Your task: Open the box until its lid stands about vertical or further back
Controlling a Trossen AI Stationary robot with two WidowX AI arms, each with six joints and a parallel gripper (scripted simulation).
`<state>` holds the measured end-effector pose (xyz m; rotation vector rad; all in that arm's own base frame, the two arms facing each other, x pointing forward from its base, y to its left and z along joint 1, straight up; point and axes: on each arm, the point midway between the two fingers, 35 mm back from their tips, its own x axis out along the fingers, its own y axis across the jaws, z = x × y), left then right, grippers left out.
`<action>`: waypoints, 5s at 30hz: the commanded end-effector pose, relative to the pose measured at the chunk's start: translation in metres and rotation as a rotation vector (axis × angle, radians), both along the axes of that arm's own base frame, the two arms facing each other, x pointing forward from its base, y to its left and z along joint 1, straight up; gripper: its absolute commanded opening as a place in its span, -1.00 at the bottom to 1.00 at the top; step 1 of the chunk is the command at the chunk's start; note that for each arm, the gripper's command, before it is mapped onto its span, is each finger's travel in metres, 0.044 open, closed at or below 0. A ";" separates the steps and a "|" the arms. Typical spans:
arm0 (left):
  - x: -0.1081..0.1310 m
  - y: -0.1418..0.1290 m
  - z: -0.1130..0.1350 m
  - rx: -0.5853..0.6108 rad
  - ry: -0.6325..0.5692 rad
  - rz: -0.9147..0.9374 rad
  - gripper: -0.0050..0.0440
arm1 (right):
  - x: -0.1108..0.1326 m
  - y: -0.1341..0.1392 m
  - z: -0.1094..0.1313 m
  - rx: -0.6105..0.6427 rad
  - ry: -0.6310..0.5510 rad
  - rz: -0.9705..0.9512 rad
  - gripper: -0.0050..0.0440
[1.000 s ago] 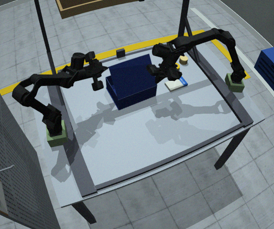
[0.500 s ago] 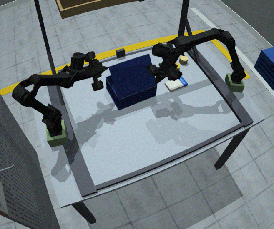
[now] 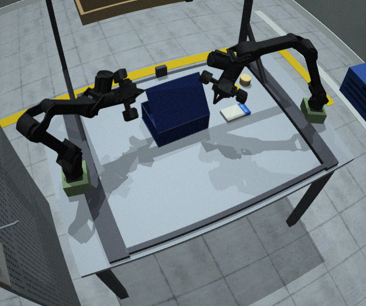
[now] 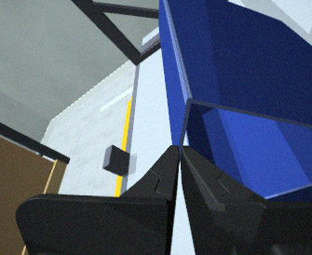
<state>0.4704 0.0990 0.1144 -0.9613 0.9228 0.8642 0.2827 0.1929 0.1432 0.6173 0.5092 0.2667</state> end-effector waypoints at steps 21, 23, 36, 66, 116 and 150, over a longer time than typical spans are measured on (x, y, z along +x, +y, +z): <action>-0.036 -0.030 0.043 0.483 0.251 -1.283 -1.00 | 0.002 0.002 0.010 0.017 -0.021 0.002 -0.77; -0.039 -0.032 0.045 0.523 0.274 -1.395 -1.00 | 0.002 0.002 0.010 0.017 -0.021 0.002 -0.77; -0.059 -0.046 0.057 0.762 0.406 -2.076 -1.00 | 0.002 0.002 0.010 0.017 -0.021 0.002 -0.77; 0.008 -0.156 0.055 0.770 0.430 -2.172 -1.00 | 0.002 0.002 0.010 0.017 -0.021 0.002 -0.77; 0.024 -0.183 -0.006 0.790 0.410 -2.164 1.00 | 0.002 0.002 0.010 0.017 -0.021 0.002 -0.77; 0.051 -0.170 -0.005 0.825 0.382 -2.144 -0.55 | 0.002 0.002 0.010 0.017 -0.021 0.002 -0.77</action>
